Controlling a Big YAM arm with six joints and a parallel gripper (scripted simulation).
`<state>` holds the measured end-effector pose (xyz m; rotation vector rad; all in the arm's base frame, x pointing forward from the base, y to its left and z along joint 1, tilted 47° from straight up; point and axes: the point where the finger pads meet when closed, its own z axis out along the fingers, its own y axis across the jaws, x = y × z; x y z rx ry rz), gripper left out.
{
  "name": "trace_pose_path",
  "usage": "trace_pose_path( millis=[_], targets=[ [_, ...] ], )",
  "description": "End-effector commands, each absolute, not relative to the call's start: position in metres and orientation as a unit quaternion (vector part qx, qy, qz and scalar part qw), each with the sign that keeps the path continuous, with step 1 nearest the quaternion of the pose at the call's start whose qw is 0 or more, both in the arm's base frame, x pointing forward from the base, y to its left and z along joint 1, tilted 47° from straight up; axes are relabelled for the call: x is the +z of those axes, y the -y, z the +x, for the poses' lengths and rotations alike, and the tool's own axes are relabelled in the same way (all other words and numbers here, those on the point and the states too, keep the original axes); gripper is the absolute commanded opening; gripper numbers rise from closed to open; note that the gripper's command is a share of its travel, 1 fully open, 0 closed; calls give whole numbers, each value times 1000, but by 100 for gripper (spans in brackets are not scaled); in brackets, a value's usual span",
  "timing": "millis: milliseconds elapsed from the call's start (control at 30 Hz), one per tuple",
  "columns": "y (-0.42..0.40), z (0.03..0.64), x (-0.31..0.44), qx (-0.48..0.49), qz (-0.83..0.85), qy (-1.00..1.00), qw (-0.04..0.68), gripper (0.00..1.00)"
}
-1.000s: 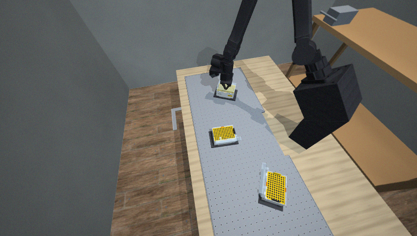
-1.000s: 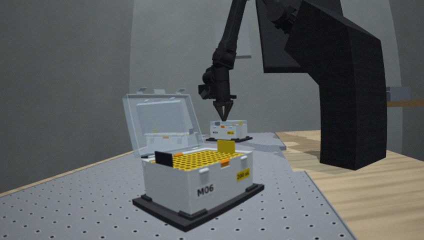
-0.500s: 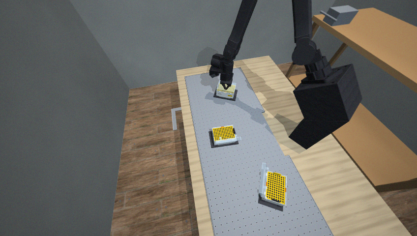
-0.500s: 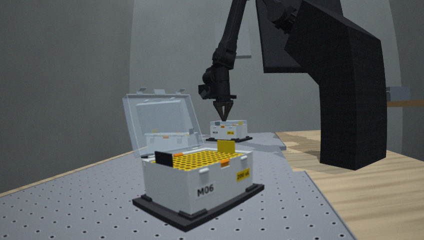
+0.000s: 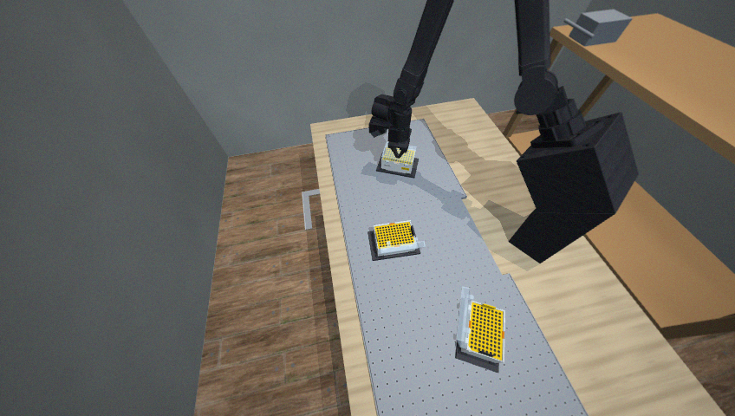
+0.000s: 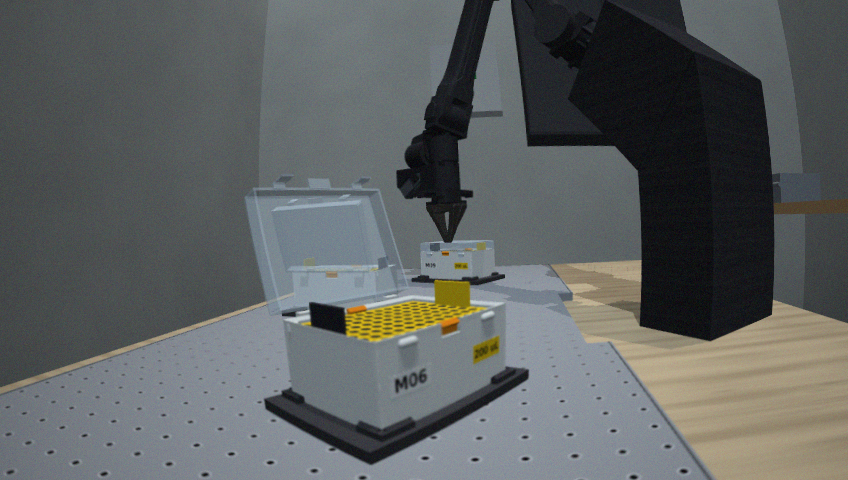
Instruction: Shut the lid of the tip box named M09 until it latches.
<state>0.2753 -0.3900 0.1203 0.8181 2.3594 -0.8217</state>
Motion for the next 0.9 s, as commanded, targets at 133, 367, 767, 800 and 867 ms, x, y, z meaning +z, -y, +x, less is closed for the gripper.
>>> trace_pose_path(
  millis=[133,367,767,800,867],
  targets=[
    [408,279,117,-309,304,-863,259,0],
    [408,279,117,-309,304,-863,259,0],
    [405,278,121,-309,308,-862,260,0],
    [404,278,122,-309,309,-861,260,0],
    [399,280,124,-307,308,-862,261,0]
  ],
)
